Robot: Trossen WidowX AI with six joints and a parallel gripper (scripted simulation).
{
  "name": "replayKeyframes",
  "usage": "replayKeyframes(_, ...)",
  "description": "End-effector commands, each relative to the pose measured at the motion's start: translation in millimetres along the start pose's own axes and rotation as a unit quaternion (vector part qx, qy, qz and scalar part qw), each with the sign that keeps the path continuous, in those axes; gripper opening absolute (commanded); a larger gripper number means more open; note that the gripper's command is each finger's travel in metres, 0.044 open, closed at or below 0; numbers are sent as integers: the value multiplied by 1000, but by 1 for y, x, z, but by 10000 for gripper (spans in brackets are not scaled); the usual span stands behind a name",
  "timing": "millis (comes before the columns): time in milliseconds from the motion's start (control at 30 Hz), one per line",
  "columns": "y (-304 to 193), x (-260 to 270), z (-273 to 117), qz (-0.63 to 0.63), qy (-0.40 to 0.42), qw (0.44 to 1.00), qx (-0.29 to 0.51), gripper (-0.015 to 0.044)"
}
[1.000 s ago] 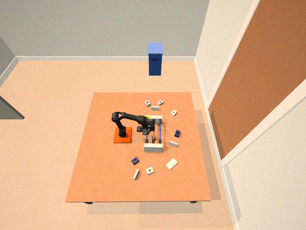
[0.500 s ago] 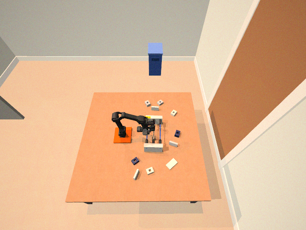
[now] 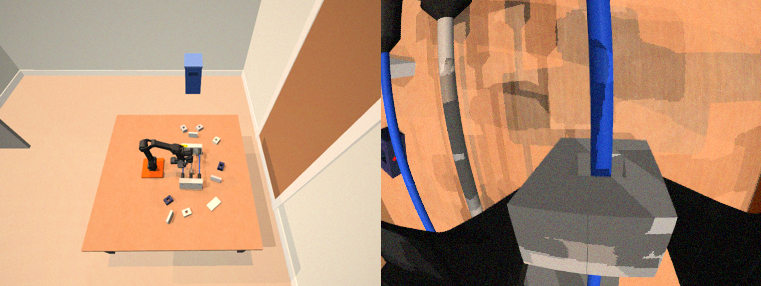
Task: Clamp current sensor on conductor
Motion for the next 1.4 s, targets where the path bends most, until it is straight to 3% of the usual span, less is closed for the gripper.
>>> replayKeyframes(0,0,0,0,0,-1,1000,0,268)
replayKeyframes(833,0,0,0,0,0,1000,0,271)
replayKeyframes(1367,0,0,0,0,0,1000,0,164)
Point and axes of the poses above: the point midway between the two fingers, 35 mm back from their tips, its own z axis out along the fingers, its own x axis across the jaws, y = z × x, the point moved 5 cm from there along -z, back along the fingers, and after that the axes turned 10 degrees about -z, right-handed, at the moved point
